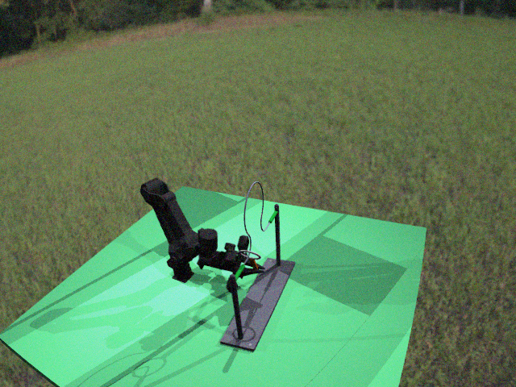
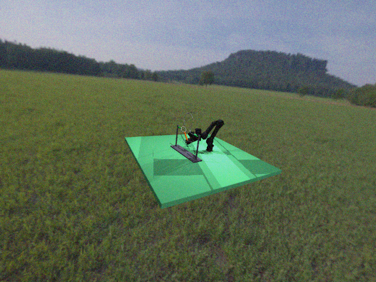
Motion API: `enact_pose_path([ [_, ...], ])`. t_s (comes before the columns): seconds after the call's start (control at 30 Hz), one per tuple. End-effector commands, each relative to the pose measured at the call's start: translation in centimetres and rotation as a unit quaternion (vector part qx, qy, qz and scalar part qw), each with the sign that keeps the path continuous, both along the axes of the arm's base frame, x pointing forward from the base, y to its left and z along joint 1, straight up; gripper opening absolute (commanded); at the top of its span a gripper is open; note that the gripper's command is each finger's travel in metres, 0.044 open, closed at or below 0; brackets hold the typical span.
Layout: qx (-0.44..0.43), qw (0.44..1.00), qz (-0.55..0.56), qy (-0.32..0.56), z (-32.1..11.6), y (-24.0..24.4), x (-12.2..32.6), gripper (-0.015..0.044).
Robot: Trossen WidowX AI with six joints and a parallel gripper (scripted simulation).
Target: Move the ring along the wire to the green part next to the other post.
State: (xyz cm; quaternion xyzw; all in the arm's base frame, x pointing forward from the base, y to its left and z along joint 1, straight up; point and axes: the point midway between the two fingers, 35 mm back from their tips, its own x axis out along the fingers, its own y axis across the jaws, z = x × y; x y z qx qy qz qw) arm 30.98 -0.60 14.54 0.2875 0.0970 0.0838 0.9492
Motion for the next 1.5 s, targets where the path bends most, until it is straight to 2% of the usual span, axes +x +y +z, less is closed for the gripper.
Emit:
enact_pose_path([
  [0.0, 0.021, 1.000, 0.012, 0.010, 0.8, 0.7, -0.4, -0.0150],
  [0.43, 0.126, 0.986, 0.067, 0.081, 3.9, 2.9, -2.9, -0.0150],
  [0.83, 0.261, 0.941, 0.153, 0.151, 8.6, 4.2, -5.7, -0.0150],
  [1.47, 0.443, 0.866, 0.180, 0.144, 14.8, 5.3, -6.1, -0.0150],
])
